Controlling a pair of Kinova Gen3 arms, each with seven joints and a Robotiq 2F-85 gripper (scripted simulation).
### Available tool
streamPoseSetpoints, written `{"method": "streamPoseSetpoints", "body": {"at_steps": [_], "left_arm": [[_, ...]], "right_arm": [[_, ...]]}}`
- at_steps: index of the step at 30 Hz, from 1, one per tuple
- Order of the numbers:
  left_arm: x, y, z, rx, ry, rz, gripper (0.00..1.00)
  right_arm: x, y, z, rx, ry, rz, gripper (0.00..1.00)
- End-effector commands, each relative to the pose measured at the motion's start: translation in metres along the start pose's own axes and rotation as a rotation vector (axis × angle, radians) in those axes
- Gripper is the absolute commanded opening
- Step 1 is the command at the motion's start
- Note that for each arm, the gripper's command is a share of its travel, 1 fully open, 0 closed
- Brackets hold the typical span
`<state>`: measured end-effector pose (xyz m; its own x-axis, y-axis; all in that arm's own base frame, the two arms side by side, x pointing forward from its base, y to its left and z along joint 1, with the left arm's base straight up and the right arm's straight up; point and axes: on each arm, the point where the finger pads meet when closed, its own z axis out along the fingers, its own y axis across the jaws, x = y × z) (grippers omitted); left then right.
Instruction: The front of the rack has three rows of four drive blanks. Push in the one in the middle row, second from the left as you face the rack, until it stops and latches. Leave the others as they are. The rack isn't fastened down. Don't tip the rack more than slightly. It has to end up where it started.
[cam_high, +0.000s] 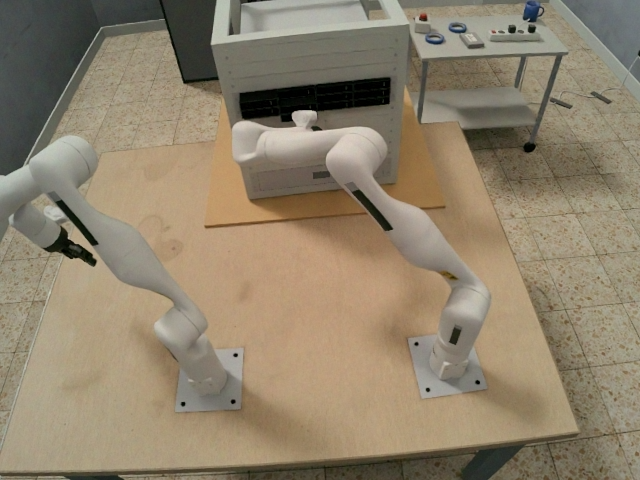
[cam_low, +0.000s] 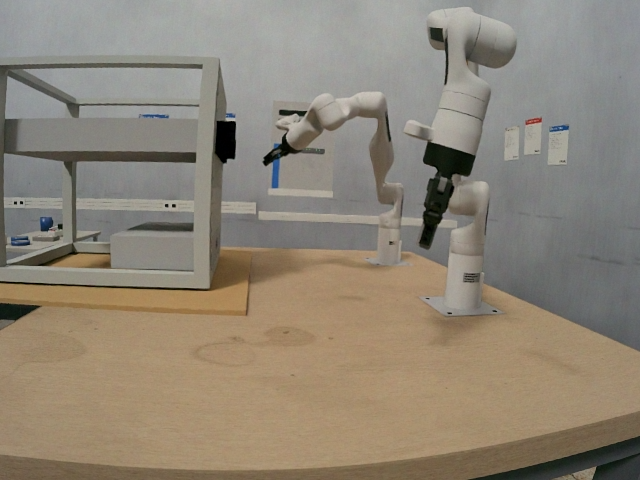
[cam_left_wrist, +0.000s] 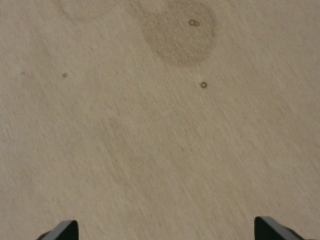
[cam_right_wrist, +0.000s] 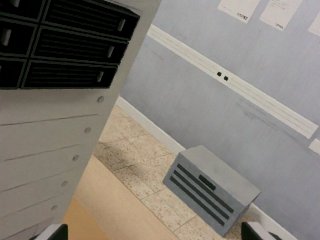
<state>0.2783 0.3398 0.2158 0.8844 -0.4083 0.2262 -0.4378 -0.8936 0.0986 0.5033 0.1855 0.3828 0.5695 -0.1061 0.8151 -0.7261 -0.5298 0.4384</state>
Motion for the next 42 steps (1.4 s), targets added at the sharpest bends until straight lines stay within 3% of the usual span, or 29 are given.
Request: {"method": "streamPoseSetpoints", "body": {"at_steps": [1, 26, 34, 42], "left_arm": [[0.000, 0.000, -0.001, 0.002, 0.000, 0.000, 1.000], [0.000, 0.000, -0.001, 0.002, 0.000, 0.000, 1.000], [0.000, 0.000, -0.001, 0.002, 0.000, 0.000, 1.000], [0.000, 0.000, -0.001, 0.002, 0.000, 0.000, 1.000]], "right_arm": [[0.001, 0.001, 0.000, 0.001, 0.000, 0.002, 1.000], [0.001, 0.002, 0.005, -0.005, -0.009, 0.012, 1.000], [0.002, 0.005, 0.024, -0.024, -0.038, 0.043, 1.000], [0.003, 0.018, 0.075, -0.081, -0.120, 0.137, 1.000]]}}
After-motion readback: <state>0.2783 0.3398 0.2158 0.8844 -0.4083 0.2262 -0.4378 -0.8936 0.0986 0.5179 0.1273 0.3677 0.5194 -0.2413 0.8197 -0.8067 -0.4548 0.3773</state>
